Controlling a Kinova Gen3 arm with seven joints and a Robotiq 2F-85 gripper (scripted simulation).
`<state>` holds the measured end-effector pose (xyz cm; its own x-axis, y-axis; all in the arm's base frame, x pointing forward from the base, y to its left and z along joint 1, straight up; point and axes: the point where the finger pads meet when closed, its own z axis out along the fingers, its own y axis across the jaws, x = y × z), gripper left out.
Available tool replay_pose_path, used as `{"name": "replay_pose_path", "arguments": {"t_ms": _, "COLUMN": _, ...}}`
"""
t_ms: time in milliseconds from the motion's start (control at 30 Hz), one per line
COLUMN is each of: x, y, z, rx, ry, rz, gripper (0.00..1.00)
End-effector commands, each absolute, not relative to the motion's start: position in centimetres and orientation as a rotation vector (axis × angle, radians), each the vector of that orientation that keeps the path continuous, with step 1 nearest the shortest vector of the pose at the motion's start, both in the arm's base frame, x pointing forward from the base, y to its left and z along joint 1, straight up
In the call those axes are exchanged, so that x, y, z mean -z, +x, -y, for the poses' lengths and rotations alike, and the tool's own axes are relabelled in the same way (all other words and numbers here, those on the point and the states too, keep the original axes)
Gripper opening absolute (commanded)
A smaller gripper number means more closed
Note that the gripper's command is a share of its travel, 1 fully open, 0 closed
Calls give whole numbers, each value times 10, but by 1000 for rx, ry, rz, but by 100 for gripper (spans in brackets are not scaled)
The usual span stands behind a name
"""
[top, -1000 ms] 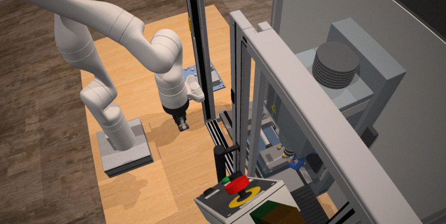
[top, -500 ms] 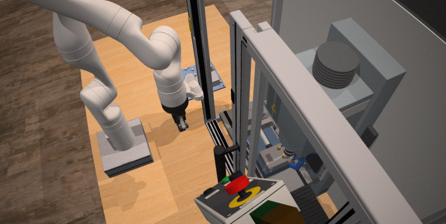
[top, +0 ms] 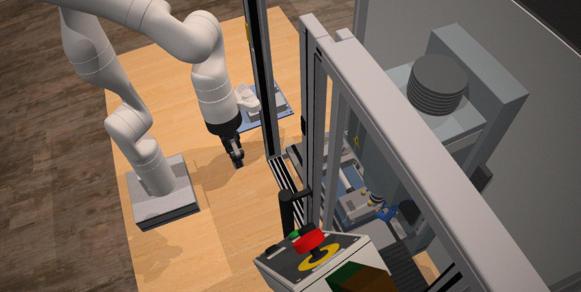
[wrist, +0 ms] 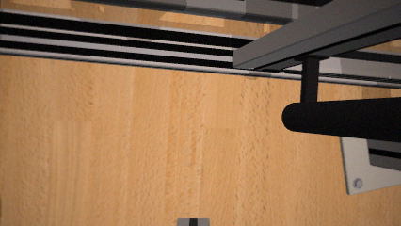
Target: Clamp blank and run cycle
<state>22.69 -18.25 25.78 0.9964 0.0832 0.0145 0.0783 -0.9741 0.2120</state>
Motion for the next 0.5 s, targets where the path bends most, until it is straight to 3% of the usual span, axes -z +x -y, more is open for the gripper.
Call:
{"name": "replay_pose_path", "arguments": {"t_ms": 0, "x": -276, "y": 228, "z": 191, "rx": -52, "ry": 2837, "rz": -138, "gripper": 10}}
{"name": "replay_pose_path", "arguments": {"t_ms": 100, "x": -303, "y": 230, "z": 204, "rx": -74, "ry": 2700, "rz": -164, "gripper": 10}}
{"name": "replay_pose_path", "arguments": {"t_ms": 467, "x": -303, "y": 230, "z": 204, "rx": -74, "ry": 2700, "rz": -164, "gripper": 10}}
